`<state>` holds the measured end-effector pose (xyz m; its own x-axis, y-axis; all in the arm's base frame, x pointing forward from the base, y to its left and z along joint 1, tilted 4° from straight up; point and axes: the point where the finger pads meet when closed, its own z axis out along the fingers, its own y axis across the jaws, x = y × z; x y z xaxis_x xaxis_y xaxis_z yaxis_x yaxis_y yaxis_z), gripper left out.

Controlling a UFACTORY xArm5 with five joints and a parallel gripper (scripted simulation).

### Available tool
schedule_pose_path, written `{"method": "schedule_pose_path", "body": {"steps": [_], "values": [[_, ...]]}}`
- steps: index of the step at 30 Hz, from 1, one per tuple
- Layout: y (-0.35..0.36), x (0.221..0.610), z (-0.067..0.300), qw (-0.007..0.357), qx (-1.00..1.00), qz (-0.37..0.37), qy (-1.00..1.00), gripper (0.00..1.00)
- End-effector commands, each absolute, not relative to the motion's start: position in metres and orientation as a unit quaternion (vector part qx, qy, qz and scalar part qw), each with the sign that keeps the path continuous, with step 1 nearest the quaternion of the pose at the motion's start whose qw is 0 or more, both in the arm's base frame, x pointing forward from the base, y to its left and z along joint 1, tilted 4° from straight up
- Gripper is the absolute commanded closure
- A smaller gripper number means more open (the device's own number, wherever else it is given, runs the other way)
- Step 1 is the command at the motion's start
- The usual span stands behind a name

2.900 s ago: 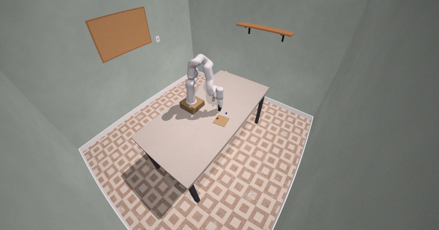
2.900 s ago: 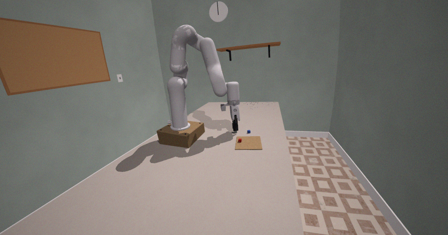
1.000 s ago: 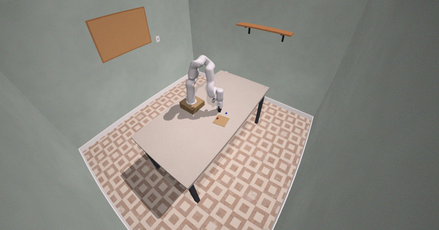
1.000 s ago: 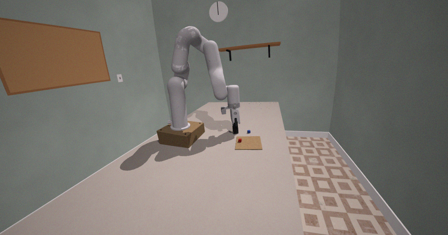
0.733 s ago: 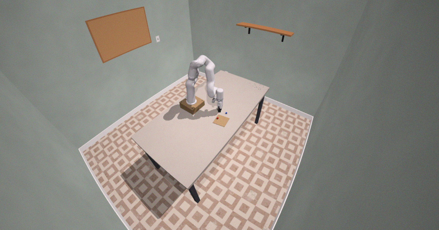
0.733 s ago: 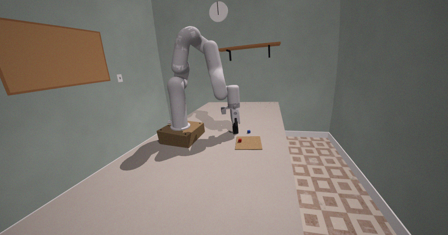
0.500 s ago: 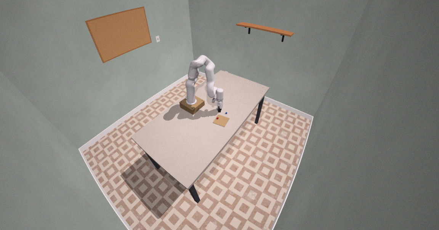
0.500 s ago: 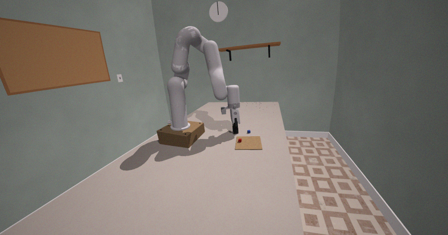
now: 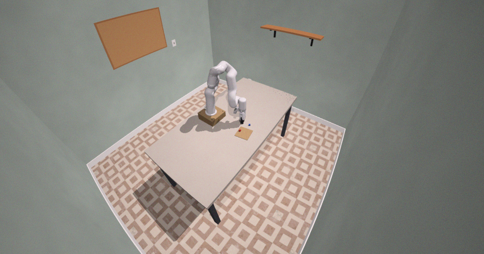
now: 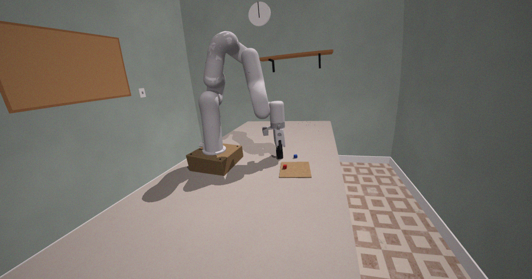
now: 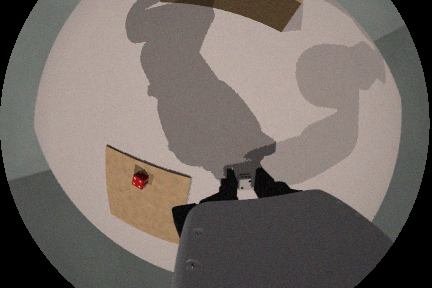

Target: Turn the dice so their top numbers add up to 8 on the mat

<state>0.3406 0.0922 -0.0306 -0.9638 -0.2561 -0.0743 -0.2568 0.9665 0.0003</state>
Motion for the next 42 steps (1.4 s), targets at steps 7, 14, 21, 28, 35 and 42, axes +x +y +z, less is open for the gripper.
{"method": "schedule_pose_path", "body": {"steps": [7,14,21,28,35,42], "values": [[0.092,0.342,-0.03,0.038,-0.129,0.005,0.991,0.89],[0.092,0.342,-0.03,0.038,-0.129,0.005,0.991,0.89],[0.092,0.342,-0.03,0.038,-0.129,0.005,0.991,0.89],[0.092,0.342,-0.03,0.038,-0.129,0.005,0.991,0.89],[0.092,0.342,-0.03,0.038,-0.129,0.005,0.991,0.89],[0.092,0.341,-0.015,0.038,-0.129,0.005,0.991,0.89]]}}
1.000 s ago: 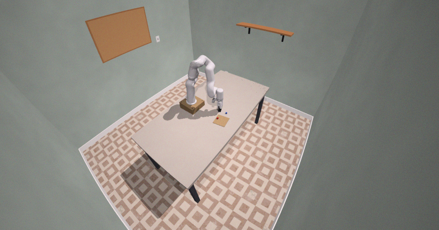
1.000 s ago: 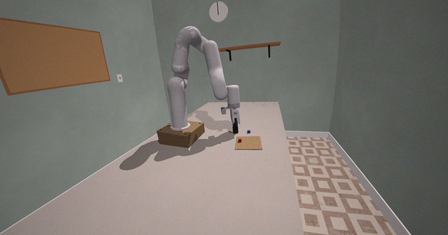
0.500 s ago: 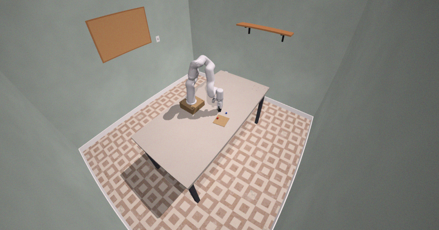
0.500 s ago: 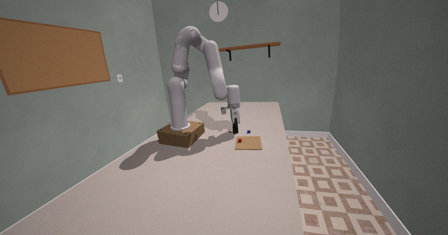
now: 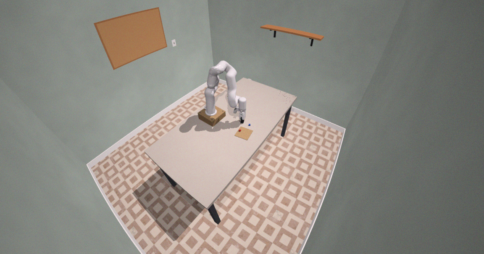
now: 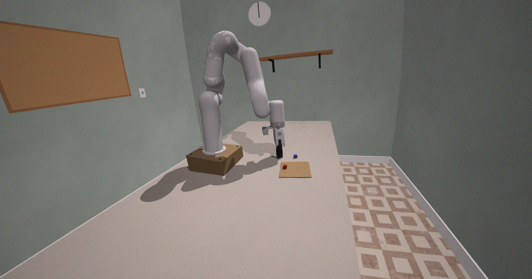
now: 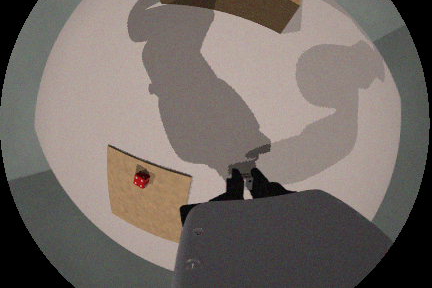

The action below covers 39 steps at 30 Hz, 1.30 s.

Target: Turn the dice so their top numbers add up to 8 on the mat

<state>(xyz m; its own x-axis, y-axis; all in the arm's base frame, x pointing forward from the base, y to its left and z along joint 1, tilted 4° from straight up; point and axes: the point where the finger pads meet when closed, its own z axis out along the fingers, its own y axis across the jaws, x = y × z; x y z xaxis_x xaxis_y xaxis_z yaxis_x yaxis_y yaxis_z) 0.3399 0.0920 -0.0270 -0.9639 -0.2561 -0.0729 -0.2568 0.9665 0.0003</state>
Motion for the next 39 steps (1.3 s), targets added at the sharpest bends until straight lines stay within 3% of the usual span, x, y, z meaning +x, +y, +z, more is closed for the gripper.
{"method": "schedule_pose_path", "body": {"steps": [1,15,28,31,39], "values": [[0.092,0.34,-0.01,0.038,-0.129,0.005,0.991,0.89],[0.09,0.335,0.066,0.038,-0.129,0.005,0.991,0.89],[0.089,0.336,0.07,0.038,-0.127,0.005,0.991,0.89],[0.046,0.374,0.074,0.037,-0.061,0.002,0.997,0.89],[-0.007,0.407,0.077,0.036,0.008,0.0,0.999,0.89]]}}
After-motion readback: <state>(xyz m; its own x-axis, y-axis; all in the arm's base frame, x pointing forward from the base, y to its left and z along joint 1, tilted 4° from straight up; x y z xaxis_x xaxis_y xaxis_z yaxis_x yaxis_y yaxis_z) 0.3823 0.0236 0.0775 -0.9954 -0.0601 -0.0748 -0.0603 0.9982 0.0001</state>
